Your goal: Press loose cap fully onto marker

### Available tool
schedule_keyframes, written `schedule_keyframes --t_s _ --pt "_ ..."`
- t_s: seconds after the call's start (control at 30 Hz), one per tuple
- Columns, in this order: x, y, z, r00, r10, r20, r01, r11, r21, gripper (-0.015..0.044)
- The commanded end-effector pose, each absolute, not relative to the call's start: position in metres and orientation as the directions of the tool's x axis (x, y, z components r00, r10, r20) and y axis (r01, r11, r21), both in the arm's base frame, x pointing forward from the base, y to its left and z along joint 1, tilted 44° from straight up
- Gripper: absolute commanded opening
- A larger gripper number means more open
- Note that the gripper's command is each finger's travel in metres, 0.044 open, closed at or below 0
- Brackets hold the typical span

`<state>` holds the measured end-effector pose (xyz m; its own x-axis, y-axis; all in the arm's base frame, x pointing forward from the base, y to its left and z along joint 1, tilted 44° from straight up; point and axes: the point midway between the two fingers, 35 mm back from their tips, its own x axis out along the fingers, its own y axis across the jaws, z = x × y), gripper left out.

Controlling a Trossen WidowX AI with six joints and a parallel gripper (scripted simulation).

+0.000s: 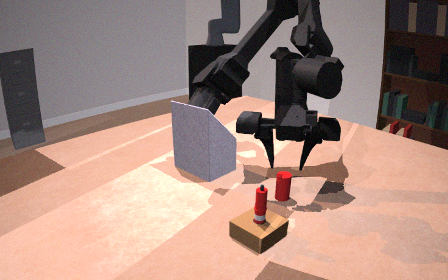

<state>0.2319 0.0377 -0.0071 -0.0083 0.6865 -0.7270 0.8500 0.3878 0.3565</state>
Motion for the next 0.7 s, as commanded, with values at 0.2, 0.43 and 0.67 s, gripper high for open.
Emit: schedule_keyframes --t_s 0.2,0.43,0.67 --pt "0.23 0.05 -0.02 -0.015 0.69 -0.724 0.854 0.385 0.35 0.0252" --pt "0.23 0.058 -0.028 -0.015 0.69 -0.724 0.854 0.385 0.35 0.0252" --pt "0.229 0.066 -0.036 -0.015 0.691 -0.723 0.854 0.385 0.35 0.0252"
